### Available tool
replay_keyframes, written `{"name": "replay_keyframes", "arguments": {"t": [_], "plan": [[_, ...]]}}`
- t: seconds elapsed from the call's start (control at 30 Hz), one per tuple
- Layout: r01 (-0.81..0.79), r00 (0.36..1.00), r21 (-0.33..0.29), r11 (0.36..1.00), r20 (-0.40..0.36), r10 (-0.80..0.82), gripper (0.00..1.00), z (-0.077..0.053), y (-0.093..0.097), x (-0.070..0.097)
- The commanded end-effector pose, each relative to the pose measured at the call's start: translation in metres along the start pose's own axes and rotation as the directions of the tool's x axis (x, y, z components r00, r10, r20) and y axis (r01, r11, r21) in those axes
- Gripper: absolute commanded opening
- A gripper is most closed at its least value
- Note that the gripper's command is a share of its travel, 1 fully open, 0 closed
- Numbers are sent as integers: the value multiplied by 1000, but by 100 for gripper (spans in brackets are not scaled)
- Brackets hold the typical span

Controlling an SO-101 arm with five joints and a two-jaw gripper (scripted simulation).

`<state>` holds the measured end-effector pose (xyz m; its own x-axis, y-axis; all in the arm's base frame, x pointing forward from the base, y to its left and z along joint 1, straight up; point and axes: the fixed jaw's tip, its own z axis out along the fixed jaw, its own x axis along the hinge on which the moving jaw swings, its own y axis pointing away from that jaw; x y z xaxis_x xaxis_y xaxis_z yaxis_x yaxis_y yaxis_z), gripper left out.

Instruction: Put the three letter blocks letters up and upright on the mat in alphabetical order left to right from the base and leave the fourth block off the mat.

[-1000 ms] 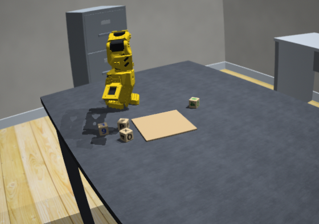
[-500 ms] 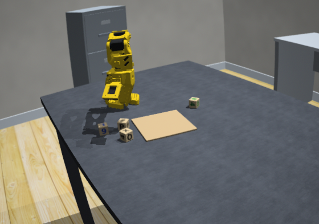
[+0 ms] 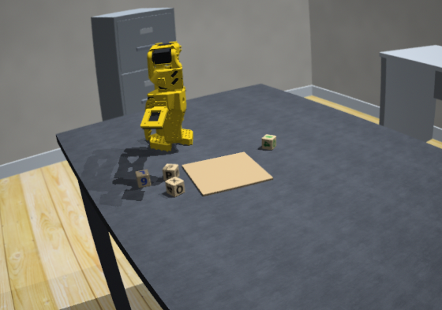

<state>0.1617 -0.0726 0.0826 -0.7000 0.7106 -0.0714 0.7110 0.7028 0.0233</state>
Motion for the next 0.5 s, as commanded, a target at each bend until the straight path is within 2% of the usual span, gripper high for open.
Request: {"name": "replay_keyframes", "arguments": {"t": [0.0, 0.1, 0.17, 0.33, 0.47], "plan": [[4, 988, -53, 999, 156, 5, 33, -26, 2, -10], [9, 970, -82, 997, 241, 11, 32, -40, 3, -11], [9, 970, -82, 997, 241, 11, 32, -40, 3, -11], [24, 928, -125, 992, 371, 25, 32, -62, 3, -10], [33, 899, -147, 989, 436, 35, 32, -74, 2, -9]]}}
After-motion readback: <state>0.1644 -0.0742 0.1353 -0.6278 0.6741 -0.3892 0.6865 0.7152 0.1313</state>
